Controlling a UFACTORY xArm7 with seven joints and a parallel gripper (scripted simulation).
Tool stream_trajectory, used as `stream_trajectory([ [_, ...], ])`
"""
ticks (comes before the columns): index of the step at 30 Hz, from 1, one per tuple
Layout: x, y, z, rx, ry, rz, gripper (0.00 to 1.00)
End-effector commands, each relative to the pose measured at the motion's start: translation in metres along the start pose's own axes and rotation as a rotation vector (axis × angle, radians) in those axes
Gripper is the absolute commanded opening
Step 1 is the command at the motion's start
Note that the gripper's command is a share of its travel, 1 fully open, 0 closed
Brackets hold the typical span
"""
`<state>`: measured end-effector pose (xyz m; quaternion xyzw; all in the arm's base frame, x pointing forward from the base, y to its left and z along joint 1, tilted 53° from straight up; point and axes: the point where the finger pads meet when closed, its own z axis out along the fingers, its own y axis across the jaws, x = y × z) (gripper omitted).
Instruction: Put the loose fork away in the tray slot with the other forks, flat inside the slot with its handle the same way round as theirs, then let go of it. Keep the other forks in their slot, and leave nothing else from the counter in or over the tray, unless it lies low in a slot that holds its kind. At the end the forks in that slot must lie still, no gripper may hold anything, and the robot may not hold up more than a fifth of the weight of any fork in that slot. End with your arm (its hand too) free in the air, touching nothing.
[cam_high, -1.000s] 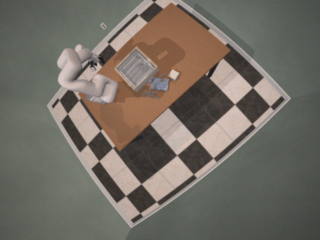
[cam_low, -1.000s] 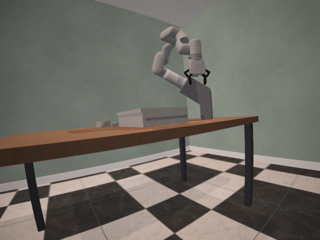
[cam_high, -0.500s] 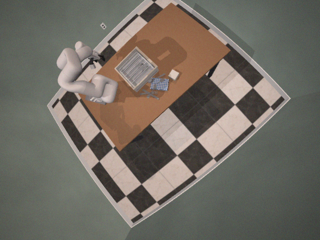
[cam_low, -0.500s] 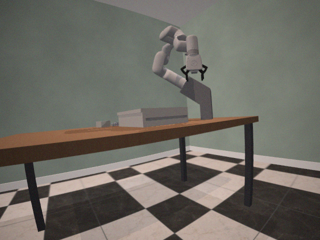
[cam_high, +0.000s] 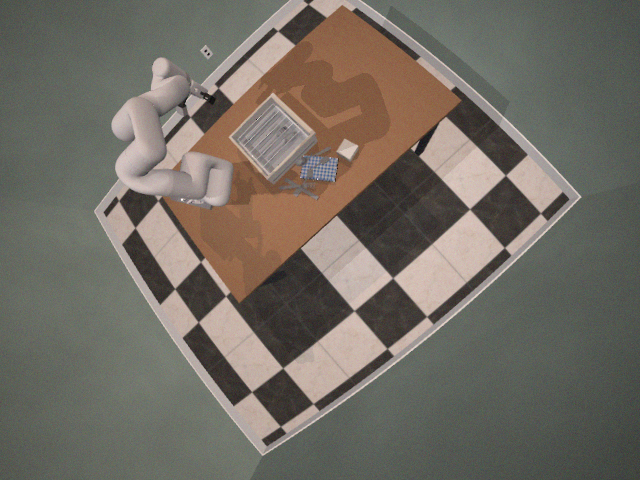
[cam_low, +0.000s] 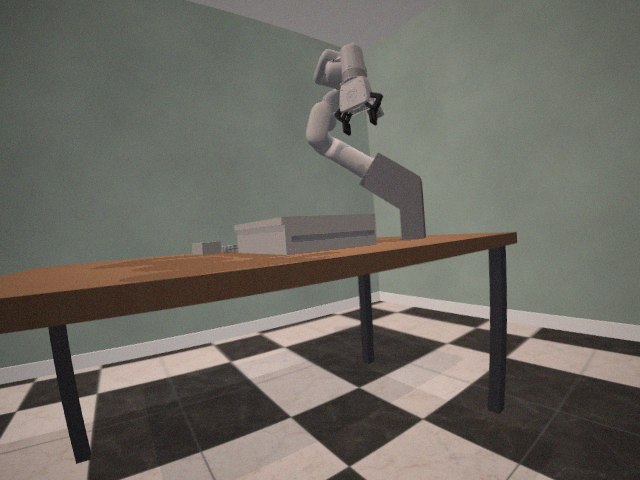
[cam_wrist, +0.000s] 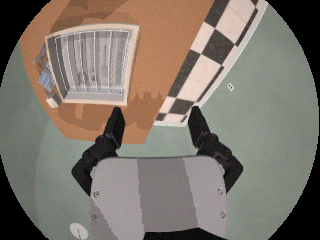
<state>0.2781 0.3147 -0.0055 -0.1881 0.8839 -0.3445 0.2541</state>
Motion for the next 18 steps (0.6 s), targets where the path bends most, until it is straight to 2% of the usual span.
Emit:
stream_trajectory([
  [1,-0.031,-0.020,-0.033,-0.032,-0.030,0.186,1.00],
  [3,-0.031,-0.020,-0.033,-0.032,-0.030,0.186,1.00],
  [4,-0.043,-0.029,-0.044,-0.050,-0.036,0.267,1.00],
  [6,-0.043,-0.029,-0.044,-0.050,-0.036,0.267,1.00],
  [7,-0.054,-0.040,-0.056,-0.068,-0.040,0.352,1.00],
  [9,-0.054,-0.040,-0.056,-0.068,-0.040,0.352,1.00],
  [10,-0.065,-0.051,-0.068,-0.088,-0.042,0.440,1.00],
  [18,-0.065,-0.051,-0.068,-0.088,-0.042,0.440,1.00],
])
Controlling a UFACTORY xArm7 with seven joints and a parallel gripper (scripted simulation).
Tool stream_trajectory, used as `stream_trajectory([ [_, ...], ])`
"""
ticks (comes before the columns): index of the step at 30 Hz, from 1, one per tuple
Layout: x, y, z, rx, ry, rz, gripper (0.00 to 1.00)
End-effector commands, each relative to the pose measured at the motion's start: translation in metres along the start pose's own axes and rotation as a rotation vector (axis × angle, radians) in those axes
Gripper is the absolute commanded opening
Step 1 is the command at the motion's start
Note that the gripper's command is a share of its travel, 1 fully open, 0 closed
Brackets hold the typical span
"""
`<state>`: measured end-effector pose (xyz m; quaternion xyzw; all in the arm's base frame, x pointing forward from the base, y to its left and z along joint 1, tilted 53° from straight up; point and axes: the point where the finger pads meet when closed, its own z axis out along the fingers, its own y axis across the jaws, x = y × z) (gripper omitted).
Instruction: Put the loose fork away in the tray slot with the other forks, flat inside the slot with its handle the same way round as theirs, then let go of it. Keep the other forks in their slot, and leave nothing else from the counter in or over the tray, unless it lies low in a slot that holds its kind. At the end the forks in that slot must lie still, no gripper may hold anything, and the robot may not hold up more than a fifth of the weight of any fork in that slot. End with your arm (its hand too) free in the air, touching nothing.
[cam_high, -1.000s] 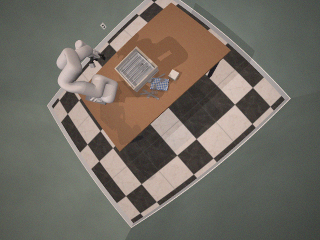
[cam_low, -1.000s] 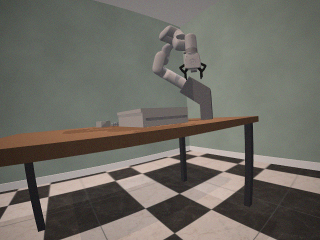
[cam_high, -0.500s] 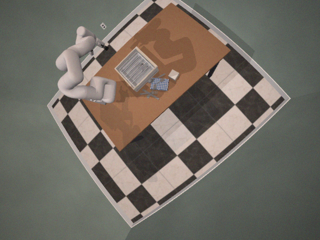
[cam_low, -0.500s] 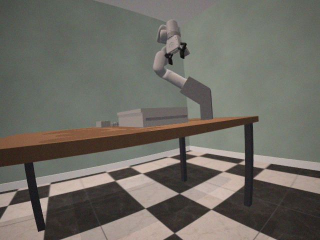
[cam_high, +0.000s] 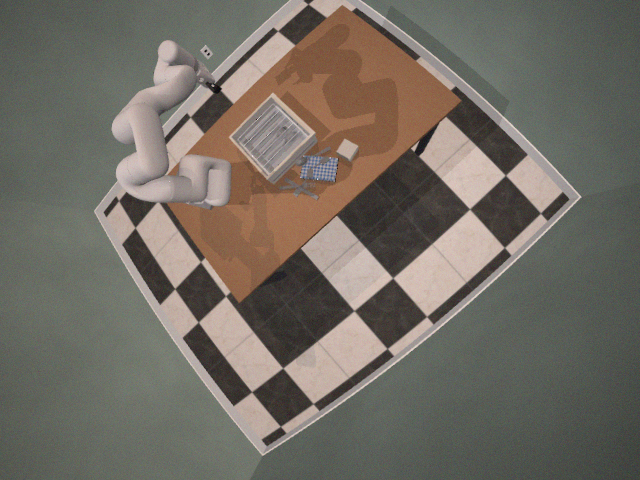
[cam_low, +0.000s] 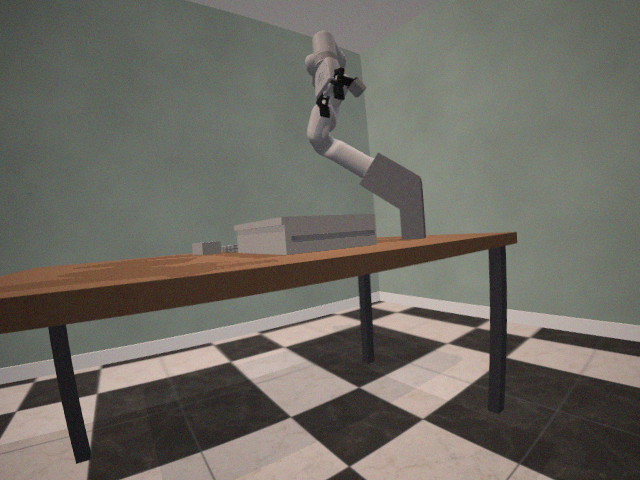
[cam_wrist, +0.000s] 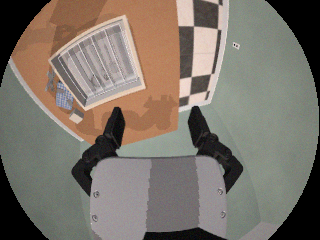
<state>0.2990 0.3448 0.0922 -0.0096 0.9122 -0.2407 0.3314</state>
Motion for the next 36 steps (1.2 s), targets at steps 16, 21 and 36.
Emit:
stream_trajectory([
  [16,-0.047,-0.020,-0.036,-0.061,0.012,0.290,1.00],
  [21,-0.047,-0.020,-0.036,-0.061,0.012,0.290,1.00],
  [36,-0.062,-0.029,-0.047,-0.079,0.024,0.391,1.00],
])
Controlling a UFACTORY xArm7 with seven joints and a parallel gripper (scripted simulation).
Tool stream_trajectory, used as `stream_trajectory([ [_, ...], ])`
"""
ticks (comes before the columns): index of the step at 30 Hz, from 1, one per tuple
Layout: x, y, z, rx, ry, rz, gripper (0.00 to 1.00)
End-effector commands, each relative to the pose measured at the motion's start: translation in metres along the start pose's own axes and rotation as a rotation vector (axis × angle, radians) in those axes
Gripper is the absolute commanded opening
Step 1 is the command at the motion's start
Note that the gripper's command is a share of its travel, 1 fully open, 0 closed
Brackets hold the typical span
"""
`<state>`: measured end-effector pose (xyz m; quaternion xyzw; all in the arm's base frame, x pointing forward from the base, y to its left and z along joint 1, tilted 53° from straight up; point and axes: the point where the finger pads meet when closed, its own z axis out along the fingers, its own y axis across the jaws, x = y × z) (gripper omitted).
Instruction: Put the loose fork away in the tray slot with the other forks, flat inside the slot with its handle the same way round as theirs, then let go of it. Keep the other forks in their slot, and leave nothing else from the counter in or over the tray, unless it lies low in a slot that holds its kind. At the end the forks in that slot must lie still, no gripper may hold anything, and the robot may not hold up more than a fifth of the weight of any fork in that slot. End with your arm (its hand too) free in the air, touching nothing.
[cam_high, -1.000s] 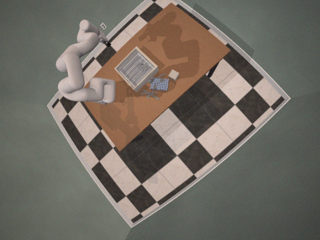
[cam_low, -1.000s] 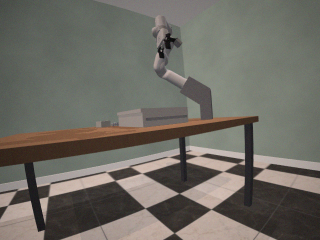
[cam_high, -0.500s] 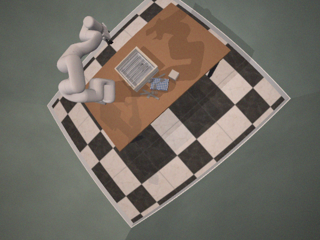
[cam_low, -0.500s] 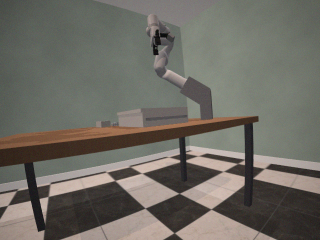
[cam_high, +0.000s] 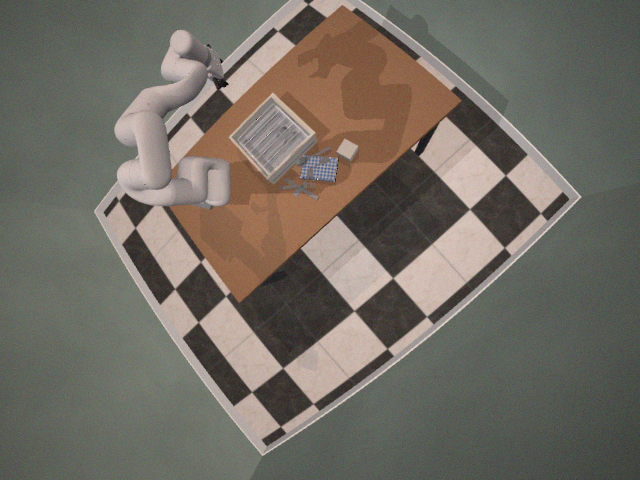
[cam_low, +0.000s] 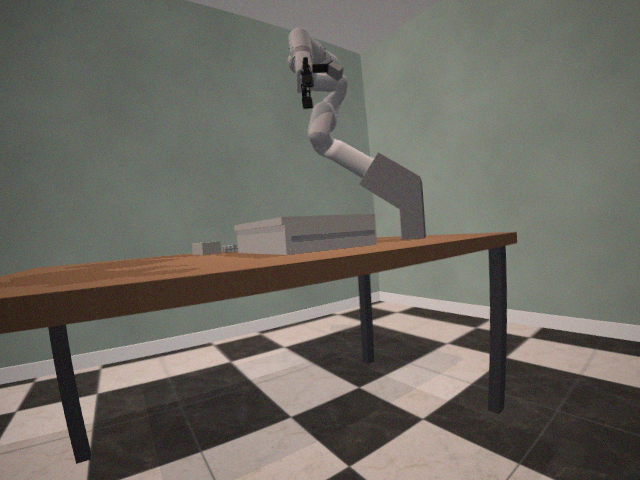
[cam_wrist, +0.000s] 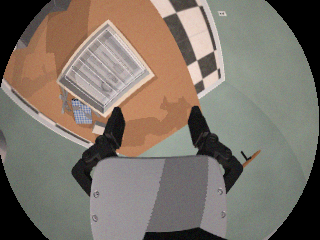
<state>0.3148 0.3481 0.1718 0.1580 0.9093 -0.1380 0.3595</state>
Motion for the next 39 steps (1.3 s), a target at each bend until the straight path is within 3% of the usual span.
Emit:
stream_trajectory([
  [1,-0.001,0.001,-0.002,-0.005,-0.001,0.001,1.00],
  [3,-0.035,-0.007,-0.021,-0.033,0.031,0.213,1.00],
  [13,-0.035,-0.007,-0.021,-0.033,0.031,0.213,1.00],
  [14,-0.052,-0.013,-0.029,-0.043,0.052,0.323,1.00],
  [23,-0.052,-0.013,-0.029,-0.043,0.052,0.323,1.00],
  [24,-0.069,-0.020,-0.036,-0.051,0.076,0.434,1.00],
  [35,-0.069,-0.020,-0.036,-0.051,0.076,0.434,1.00],
  [36,-0.085,-0.029,-0.042,-0.054,0.102,0.548,1.00],
  [39,-0.085,-0.029,-0.042,-0.054,0.102,0.548,1.00],
])
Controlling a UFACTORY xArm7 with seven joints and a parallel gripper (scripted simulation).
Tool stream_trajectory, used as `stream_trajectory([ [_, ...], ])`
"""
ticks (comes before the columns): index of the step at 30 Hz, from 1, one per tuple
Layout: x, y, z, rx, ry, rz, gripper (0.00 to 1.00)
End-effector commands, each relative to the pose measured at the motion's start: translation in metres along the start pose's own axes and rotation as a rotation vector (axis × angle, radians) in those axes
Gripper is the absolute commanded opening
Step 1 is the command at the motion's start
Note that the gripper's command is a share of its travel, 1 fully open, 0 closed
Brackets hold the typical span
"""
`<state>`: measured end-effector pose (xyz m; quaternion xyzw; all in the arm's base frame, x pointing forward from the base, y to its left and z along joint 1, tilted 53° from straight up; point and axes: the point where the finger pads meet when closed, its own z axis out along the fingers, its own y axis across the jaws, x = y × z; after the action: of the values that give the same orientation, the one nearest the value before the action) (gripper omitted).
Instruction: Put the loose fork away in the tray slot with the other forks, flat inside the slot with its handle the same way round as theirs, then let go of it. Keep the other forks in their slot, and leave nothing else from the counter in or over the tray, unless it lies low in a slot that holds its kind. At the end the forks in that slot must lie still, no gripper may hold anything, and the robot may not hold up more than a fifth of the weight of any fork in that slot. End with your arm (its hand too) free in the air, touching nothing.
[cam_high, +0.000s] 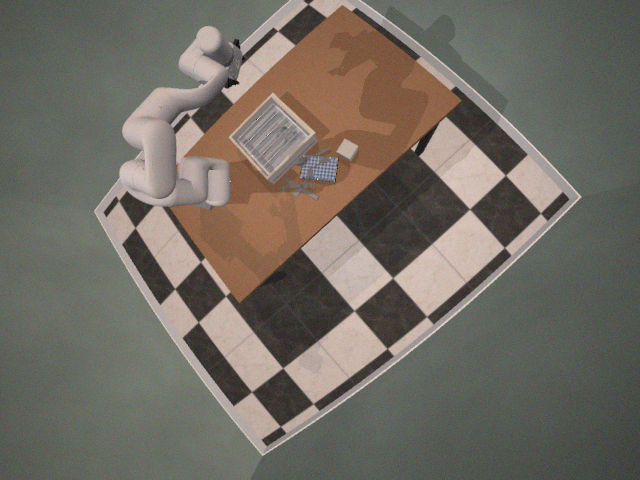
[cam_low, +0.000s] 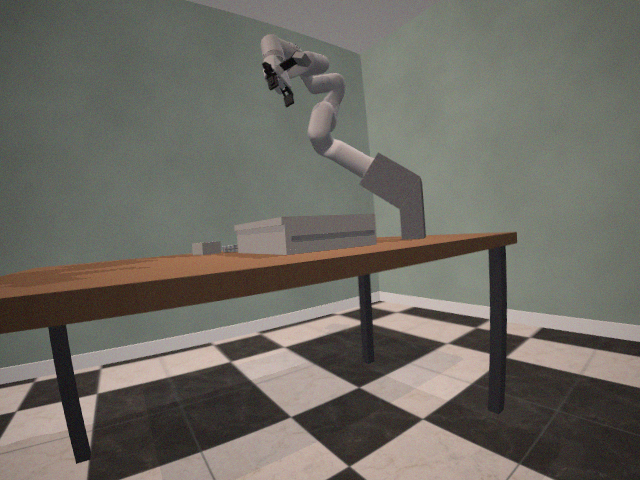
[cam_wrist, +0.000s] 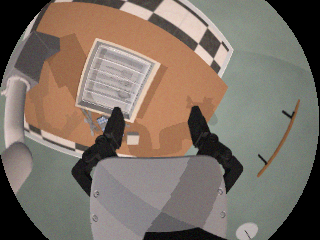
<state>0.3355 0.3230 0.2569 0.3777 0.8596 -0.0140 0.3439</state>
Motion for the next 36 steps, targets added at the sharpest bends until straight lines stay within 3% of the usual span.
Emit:
stream_trajectory([
  [1,-0.007,0.002,-0.004,-0.004,0.009,0.042,1.00],
  [6,-0.007,0.002,-0.004,-0.004,0.009,0.042,1.00],
  [7,-0.025,0.001,-0.010,-0.002,0.035,0.158,1.00],
  [16,-0.025,0.001,-0.010,-0.002,0.035,0.158,1.00],
  [17,-0.044,0.000,-0.014,0.004,0.061,0.276,1.00],
  [26,-0.044,0.000,-0.014,0.004,0.061,0.276,1.00],
  [27,-0.062,-0.003,-0.016,0.016,0.089,0.395,1.00],
  [36,-0.062,-0.003,-0.016,0.016,0.089,0.395,1.00],
])
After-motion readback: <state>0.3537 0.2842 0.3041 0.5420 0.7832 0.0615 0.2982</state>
